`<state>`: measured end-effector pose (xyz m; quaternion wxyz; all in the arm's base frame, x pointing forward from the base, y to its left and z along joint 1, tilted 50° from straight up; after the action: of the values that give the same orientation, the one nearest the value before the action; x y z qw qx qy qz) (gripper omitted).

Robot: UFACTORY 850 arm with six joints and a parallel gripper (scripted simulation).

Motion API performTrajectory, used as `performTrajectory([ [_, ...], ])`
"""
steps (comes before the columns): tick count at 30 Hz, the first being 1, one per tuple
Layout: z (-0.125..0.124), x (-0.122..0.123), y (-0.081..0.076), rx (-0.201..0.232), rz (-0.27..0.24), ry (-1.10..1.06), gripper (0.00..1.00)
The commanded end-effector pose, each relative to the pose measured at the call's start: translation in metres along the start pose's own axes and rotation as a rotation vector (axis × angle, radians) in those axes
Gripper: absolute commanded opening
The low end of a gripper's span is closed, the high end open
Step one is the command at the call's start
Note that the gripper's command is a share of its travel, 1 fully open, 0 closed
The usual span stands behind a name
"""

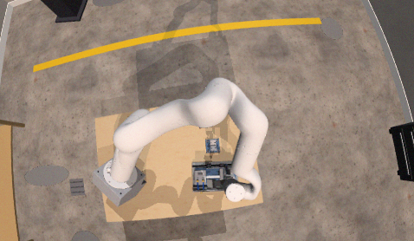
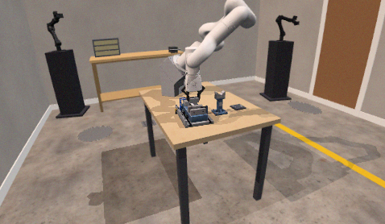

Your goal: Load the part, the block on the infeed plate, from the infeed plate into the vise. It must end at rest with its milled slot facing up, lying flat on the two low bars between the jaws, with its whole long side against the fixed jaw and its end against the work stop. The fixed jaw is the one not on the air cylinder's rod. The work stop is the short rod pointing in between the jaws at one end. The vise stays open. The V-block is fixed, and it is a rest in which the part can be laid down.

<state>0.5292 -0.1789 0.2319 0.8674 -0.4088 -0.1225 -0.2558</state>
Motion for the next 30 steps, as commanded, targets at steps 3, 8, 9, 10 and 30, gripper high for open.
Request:
performTrajectory([
  [3,-0.0001,0.0007,0.0032,-0.001,-0.002,-0.001,0.0],
  [8,-0.0002,0.0007,0.0061,-0.001,-0.002,-0.001,0.0],
  [9,-0.0002,0.0007,0.0065,-0.001,-0.002,-0.001,0.0],
  [10,-0.0002,0.0007,0.0069,-0.001,-0.002,-0.001,0.0],
  [30,-0.0002,0.0008,0.008,-0.001,-0.002,-0.001,0.0],
])
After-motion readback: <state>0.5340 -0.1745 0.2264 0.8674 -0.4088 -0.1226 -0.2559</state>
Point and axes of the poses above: the point where the finger pads meet when closed, its own y axis out along the fingers, its own z axis across the jaws, x = y × z, the point moved 7 cm from there along -y, back along the fingers, and after that the axes turned 7 degrees about y, right-handed, at the moved point
